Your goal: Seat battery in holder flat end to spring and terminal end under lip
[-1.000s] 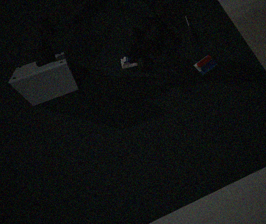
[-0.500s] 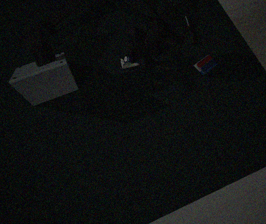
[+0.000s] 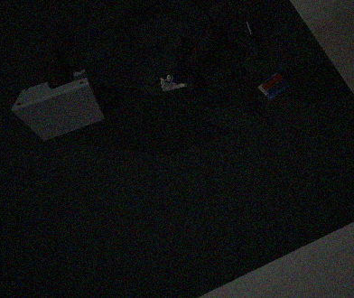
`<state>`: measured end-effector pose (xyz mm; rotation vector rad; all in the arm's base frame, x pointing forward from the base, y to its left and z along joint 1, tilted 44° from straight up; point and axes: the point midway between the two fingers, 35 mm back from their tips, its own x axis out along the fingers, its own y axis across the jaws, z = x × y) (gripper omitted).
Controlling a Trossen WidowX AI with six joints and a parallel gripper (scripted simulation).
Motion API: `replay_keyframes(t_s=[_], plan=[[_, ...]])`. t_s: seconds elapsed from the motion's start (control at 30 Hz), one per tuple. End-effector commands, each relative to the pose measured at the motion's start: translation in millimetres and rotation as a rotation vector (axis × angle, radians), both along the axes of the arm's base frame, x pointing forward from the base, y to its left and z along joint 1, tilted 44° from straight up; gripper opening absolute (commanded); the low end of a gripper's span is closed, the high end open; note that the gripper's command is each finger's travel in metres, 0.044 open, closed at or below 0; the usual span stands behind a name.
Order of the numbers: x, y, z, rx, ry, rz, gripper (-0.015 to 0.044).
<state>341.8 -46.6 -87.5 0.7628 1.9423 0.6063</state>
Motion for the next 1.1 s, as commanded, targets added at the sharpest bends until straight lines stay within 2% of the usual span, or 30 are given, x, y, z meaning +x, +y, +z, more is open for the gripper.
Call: replay_keyframes(t_s=[0.0,1.07], plan=[[5.7,-1.6,-0.2,-0.004,-0.018,-0.003,0.0070],[8.9,-1.5,-4.6,-0.041,-0.067,-0.049,0.0070]])
